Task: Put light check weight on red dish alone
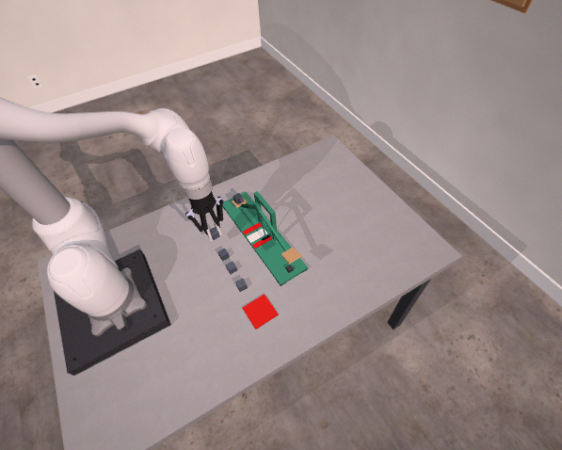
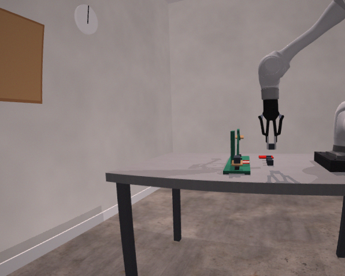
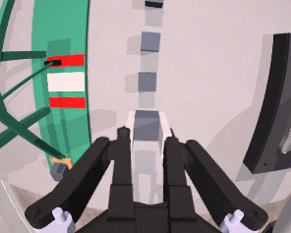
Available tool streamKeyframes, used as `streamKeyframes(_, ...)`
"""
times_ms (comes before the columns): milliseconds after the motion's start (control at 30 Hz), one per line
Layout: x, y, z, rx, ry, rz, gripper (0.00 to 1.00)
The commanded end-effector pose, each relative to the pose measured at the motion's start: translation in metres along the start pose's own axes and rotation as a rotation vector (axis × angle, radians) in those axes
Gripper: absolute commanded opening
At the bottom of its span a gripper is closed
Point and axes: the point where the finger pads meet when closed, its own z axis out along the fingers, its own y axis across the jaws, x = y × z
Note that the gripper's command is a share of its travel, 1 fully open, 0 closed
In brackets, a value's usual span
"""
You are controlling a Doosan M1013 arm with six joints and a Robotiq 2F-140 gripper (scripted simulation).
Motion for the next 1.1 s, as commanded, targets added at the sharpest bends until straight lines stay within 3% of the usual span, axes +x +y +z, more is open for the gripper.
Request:
streamKeyframes(0, 0.030, 0.000, -0.015, 0.000, -0.001, -0.001, 0.24)
streamKeyframes(233, 0.108, 0.000, -0.054, 0.000, -0.001, -0.001, 0.24)
streamKeyframes(333, 0.108, 0.000, -0.054, 0.000, -0.001, -0.001, 0.24)
streamKeyframes(700, 0.227, 0.000, -0.112, 0.000, -0.001, -0.001, 0.24)
streamKeyframes(833, 0.248, 0.000, -0.123, 0.000, -0.001, -0.001, 0.24)
streamKeyframes(1067, 0.256, 0.000, -0.126, 0.000, -0.001, -0.001, 0.24)
